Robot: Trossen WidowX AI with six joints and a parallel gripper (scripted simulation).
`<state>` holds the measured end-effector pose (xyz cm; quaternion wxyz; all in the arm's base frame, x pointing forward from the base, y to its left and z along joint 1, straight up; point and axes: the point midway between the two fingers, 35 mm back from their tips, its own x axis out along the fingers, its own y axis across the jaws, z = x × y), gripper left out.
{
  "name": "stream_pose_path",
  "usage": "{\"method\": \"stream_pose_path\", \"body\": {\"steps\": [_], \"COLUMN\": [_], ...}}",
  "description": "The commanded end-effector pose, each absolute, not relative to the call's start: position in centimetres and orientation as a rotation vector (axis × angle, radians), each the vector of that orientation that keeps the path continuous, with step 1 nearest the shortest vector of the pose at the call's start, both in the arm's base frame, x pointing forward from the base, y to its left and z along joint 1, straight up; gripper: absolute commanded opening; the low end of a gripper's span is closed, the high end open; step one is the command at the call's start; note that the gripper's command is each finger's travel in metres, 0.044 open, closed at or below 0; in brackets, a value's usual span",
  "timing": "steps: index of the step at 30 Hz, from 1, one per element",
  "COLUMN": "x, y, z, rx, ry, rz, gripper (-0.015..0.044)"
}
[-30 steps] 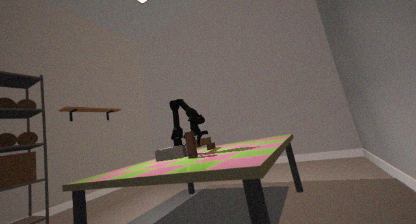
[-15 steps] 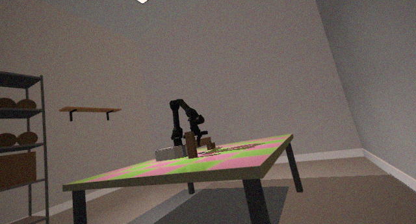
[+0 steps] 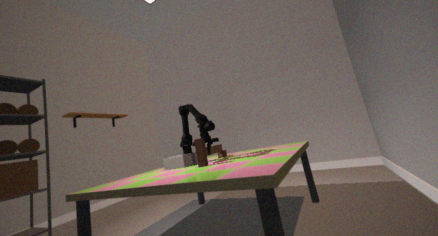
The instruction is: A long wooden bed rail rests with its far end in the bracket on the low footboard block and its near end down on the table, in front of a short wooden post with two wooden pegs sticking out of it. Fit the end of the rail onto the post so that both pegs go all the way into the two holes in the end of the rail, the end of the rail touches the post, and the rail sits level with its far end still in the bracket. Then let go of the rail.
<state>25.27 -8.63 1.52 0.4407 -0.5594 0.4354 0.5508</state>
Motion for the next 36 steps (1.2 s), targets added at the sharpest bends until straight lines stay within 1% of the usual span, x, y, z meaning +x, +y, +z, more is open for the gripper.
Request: {"method": "stream_pose_path", "body": {"steps": [1,36], "x": [25.4,25.6], "y": [-8.9,-9.9], "z": [1.6,1.6], "rx": [-1.393,-1.394], "ry": [1.082,1.083], "rz": [1.365,1.364], "gripper": [0.0000,0.0000]}}
